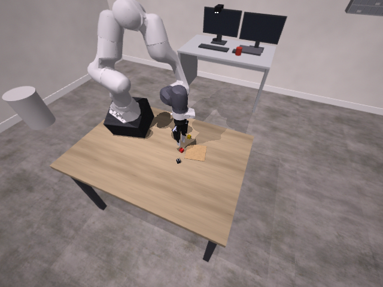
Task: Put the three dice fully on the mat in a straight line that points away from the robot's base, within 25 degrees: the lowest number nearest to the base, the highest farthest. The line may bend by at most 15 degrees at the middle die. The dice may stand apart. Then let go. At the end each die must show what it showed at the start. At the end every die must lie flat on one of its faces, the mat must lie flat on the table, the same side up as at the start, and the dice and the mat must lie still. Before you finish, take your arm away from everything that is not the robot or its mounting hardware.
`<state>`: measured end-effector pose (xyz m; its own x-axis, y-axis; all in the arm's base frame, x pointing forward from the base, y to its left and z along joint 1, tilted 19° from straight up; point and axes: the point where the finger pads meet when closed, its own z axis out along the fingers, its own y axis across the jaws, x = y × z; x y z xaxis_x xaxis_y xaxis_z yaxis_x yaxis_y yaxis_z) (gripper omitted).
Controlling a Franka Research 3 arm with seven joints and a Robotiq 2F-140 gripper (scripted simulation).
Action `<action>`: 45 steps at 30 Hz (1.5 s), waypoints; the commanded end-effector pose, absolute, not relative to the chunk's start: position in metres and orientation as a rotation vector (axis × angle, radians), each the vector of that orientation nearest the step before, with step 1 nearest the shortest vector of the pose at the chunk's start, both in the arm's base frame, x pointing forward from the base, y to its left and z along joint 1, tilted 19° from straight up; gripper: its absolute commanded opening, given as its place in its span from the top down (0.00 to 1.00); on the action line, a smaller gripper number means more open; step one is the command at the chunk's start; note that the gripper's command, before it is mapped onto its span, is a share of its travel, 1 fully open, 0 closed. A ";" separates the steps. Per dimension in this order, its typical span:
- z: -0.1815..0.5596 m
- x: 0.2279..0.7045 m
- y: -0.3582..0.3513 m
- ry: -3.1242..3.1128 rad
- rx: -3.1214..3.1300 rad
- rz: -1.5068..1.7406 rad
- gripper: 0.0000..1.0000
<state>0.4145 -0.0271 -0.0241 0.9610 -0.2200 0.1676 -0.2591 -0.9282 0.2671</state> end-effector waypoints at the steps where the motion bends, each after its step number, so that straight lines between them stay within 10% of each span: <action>1: -0.026 0.416 -0.028 -0.358 2.820 0.202 0.75; 45: -0.070 0.421 -0.042 -0.358 2.820 0.202 0.75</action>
<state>0.4186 -0.0412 -0.0705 0.9569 -0.2371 0.1676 -0.2753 -0.9244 0.2639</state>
